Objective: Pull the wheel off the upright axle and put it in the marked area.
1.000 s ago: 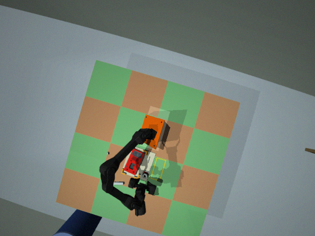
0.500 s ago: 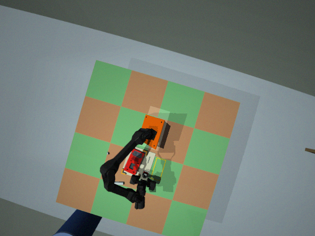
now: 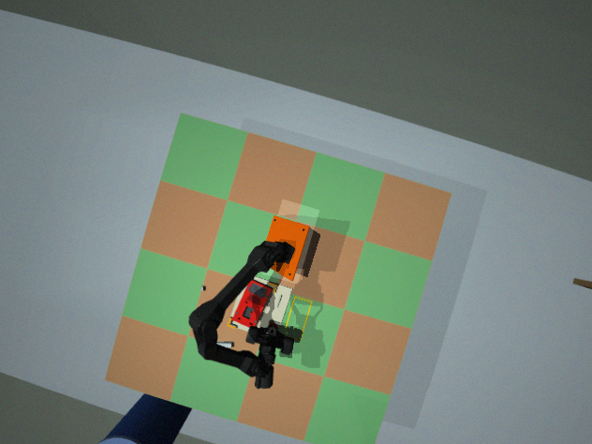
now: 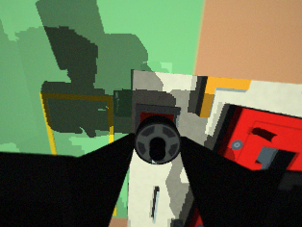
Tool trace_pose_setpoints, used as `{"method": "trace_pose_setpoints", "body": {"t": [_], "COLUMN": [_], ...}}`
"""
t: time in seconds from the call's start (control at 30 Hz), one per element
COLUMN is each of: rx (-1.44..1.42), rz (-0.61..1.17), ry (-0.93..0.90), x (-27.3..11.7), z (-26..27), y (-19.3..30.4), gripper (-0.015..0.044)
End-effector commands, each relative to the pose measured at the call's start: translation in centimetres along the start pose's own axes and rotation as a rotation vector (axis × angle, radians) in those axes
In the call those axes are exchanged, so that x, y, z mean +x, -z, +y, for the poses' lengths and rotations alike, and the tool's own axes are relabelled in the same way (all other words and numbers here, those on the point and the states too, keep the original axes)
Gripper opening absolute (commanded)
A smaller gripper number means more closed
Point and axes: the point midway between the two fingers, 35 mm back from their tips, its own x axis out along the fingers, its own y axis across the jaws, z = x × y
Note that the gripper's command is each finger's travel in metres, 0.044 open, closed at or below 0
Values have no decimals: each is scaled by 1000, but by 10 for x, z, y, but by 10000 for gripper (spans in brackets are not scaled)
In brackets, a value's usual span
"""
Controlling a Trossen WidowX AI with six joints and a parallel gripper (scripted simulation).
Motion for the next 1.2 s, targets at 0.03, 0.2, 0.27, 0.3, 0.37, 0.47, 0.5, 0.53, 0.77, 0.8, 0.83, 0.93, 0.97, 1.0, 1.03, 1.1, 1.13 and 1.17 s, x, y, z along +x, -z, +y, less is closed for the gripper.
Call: {"method": "trace_pose_setpoints", "body": {"t": [0.03,0.2,0.27,0.3,0.37,0.47,0.5,0.53,0.77,0.8,0.83,0.93,0.97,1.0,1.03,1.1,1.13,1.17], "rx": [2,2,2,2,2,1,1,1,1,1,1,0,0,0,0,0,0,0], "rz": [1,0,0,0,0,0,0,0,0,0,0,0,0,-1,-1,-1,-1,-1], "ry": [0,0,0,0,0,0,0,0,0,0,0,0,0,0,0,0,0,0], "x": [0,-1,-2,-2,-3,-4,-4,-4,-7,-7,-7,-8,-9,-9,-9,-10,-10,-11], "z": [0,0,0,0,0,0,0,0,0,0,0,0,0,0,0,0,0,0], "y": [0,0,0,0,0,0,0,0,0,0,0,0,0,0,-1,-1,-1,-1], "gripper": [142,10,0,0,0,0,0,0,0,0,0,0,0,0,0,0,0,0]}}
